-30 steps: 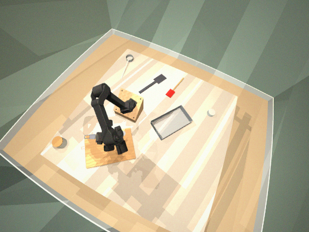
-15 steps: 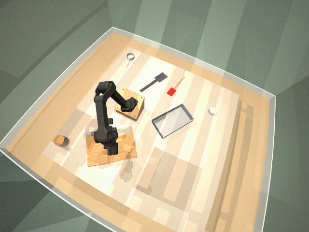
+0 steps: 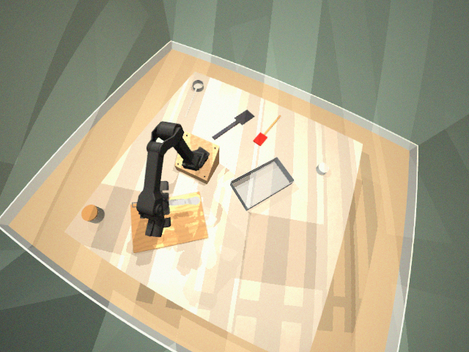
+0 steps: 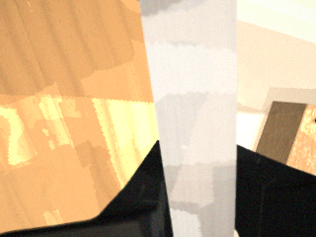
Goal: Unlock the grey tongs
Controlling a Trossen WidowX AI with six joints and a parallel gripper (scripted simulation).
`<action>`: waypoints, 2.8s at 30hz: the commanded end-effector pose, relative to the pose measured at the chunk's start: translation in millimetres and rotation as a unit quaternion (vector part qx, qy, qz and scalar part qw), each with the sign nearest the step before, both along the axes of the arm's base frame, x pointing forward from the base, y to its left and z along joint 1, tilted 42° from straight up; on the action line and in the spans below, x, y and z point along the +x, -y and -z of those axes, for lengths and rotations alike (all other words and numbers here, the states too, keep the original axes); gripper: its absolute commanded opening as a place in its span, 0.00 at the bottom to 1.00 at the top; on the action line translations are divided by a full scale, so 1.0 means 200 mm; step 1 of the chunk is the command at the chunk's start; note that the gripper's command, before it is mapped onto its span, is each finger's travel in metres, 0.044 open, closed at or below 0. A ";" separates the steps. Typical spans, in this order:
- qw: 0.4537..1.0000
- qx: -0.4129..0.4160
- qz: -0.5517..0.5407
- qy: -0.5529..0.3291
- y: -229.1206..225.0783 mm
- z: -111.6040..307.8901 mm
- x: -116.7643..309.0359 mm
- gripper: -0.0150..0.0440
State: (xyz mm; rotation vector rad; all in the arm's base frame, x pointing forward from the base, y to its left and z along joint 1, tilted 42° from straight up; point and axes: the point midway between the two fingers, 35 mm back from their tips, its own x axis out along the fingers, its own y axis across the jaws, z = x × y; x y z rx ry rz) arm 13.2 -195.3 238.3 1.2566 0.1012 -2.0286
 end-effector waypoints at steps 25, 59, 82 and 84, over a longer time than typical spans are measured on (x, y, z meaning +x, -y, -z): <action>0.978 -0.071 -0.163 0.112 0.11 -0.25 0.05 0.00; 0.978 -0.071 -0.163 0.112 0.27 -0.12 0.07 0.00; 0.978 -0.071 -0.163 0.113 0.39 0.02 0.10 0.00; 0.978 -0.071 -0.163 0.113 0.40 0.03 0.10 0.00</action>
